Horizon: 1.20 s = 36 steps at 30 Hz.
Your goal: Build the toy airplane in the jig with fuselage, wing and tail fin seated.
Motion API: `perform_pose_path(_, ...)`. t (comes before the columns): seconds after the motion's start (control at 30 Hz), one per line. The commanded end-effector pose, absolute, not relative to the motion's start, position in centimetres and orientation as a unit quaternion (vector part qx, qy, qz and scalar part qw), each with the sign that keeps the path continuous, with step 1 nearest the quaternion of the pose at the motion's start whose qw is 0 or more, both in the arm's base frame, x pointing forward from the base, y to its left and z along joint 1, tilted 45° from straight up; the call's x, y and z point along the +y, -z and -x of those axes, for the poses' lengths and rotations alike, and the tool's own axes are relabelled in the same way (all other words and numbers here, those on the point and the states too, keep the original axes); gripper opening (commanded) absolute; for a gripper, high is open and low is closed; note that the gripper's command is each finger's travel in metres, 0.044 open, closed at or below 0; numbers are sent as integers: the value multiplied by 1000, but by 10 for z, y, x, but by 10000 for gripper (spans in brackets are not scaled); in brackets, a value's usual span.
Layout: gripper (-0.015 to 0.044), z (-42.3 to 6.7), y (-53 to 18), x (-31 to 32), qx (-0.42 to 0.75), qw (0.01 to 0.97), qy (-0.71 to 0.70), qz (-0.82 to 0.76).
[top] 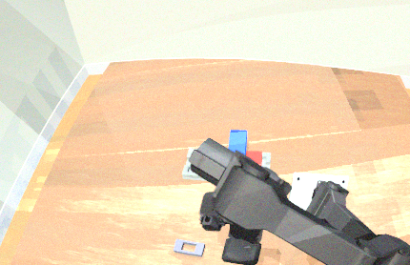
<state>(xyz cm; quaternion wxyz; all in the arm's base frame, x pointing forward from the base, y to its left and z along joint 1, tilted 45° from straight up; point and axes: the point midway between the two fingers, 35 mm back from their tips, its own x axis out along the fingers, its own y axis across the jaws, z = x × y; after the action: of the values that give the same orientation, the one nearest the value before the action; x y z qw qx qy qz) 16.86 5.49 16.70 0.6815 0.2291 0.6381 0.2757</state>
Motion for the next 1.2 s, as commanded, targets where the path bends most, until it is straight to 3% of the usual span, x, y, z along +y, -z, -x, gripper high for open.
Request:
perform_pose_path(0.0, 0, -166, -176, 47, 635, 686, -275, -226)
perform_pose_path(1.17, 0, -235, -145, 11, 645, 675, -286, -215)
